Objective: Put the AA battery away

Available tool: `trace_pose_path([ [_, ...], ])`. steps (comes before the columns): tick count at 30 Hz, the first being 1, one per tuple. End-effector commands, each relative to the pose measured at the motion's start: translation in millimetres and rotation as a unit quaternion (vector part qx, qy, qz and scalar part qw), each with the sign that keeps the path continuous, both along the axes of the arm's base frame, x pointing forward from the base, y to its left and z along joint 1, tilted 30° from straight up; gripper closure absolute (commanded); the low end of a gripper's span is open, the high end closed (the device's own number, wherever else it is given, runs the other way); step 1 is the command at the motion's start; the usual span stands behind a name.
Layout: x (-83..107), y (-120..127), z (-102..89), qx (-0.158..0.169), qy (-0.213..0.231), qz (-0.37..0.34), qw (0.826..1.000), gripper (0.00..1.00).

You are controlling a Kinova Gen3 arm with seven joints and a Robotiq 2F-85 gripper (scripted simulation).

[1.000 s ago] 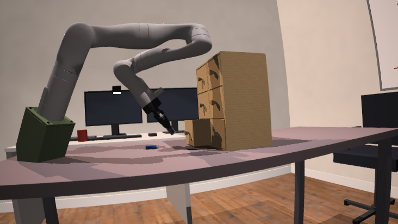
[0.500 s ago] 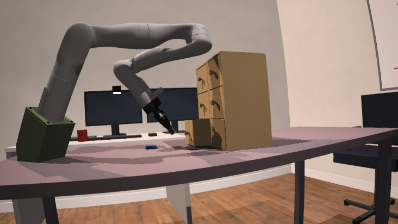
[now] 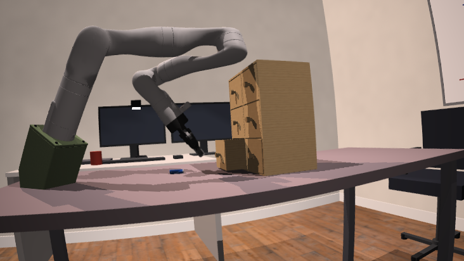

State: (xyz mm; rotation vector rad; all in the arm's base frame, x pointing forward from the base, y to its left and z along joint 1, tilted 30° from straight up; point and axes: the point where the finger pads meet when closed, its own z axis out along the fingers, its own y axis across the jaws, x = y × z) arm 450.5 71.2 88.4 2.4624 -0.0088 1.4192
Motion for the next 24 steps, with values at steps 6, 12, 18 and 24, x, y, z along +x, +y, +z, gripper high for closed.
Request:
trace_pose_path([
  [6,0.2,0.4,0.6,0.0,-0.001,0.0,1.0,1.0],
  [12,0.6,0.4,0.8,0.0,-0.001,0.0,1.0,1.0],
  [18,1.9,0.3,1.4,0.0,-0.001,0.0,1.0,1.0],
  [24,3.6,0.2,2.2,0.0,-0.001,0.0,1.0,1.0],
])
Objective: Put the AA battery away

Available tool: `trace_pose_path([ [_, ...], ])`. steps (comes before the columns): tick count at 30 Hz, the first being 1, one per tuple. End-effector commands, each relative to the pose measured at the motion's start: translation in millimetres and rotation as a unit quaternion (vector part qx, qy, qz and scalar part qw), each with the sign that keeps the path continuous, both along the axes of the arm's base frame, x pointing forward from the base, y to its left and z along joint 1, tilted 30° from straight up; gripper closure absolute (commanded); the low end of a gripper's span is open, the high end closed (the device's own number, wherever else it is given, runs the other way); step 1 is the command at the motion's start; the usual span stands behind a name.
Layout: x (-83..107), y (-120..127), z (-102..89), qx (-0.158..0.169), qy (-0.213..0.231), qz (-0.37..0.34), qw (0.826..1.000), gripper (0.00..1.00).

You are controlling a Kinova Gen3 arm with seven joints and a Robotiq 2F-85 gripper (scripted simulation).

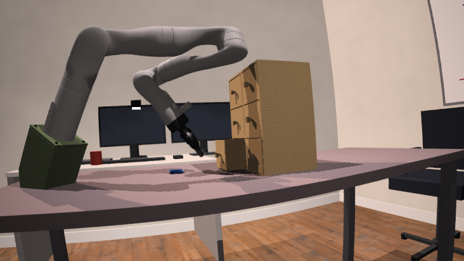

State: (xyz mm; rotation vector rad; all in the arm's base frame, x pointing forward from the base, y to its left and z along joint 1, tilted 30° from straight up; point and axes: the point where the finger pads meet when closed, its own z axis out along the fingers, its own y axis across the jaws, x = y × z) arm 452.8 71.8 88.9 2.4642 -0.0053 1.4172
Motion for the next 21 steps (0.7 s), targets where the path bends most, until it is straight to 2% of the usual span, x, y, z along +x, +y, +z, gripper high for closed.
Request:
trace_pose_path([
  [1,1.7,-0.3,1.9,0.0,-0.002,-0.001,1.0,1.0],
  [21,18.2,-0.9,9.7,0.0,-0.002,-0.001,1.0,1.0],
])
